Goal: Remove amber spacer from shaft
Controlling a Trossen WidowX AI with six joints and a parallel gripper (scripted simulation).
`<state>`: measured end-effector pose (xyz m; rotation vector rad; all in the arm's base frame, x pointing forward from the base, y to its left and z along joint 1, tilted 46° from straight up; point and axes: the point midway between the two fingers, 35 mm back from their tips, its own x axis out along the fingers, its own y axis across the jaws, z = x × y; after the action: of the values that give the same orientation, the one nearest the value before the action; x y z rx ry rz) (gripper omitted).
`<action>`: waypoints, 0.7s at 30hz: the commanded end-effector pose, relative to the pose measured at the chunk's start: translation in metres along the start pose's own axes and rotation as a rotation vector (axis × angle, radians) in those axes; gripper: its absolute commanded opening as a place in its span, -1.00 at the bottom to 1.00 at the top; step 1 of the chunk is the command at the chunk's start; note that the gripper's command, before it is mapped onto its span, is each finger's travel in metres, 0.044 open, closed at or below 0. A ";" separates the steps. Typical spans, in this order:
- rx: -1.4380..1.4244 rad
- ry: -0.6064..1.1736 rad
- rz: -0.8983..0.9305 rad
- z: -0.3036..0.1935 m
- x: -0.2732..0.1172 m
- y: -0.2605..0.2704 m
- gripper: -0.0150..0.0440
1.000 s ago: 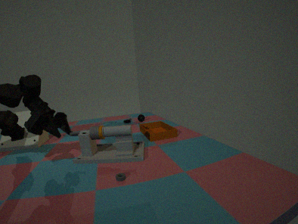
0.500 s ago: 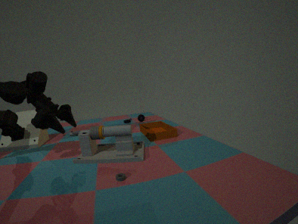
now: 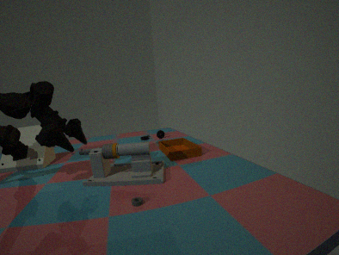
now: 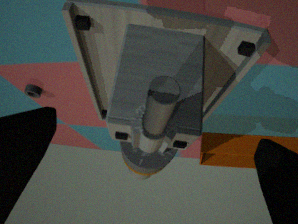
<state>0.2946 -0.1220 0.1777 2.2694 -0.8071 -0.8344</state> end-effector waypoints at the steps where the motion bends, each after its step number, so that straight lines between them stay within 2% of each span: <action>1: 0.001 -0.003 0.002 0.000 0.000 0.000 1.00; 21: 0.001 -0.004 0.001 0.007 -0.006 0.000 1.00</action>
<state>0.2884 -0.1199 0.1779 2.2710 -0.8084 -0.8315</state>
